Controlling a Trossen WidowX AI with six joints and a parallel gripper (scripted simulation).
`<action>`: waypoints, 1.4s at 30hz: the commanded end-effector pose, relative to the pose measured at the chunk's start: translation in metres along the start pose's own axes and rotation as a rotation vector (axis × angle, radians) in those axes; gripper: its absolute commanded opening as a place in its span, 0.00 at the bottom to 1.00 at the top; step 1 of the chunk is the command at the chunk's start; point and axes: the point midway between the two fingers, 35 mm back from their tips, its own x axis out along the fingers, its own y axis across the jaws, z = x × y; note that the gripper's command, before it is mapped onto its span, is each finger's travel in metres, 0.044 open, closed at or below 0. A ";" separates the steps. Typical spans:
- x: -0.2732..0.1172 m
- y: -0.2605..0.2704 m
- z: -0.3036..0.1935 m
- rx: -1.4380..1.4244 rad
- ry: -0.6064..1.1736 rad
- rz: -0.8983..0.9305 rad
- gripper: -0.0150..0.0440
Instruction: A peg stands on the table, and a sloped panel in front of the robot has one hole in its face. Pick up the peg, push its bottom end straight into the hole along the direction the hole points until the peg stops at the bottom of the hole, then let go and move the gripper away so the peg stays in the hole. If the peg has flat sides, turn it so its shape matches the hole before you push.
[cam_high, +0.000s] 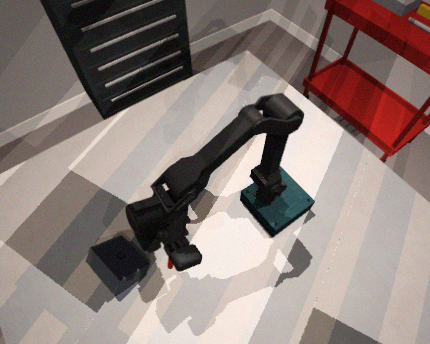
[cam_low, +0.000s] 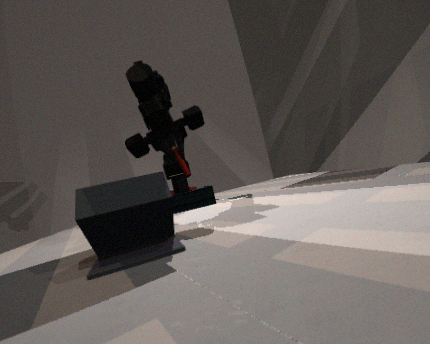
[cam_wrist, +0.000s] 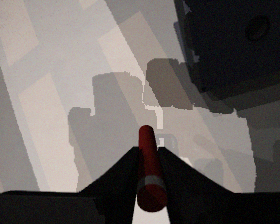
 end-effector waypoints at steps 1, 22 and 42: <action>-0.002 -0.005 0.002 0.032 -0.017 0.006 0.25; -0.012 -0.034 0.018 0.158 -0.109 0.017 0.25; -0.024 -0.062 0.030 0.271 -0.198 0.025 0.25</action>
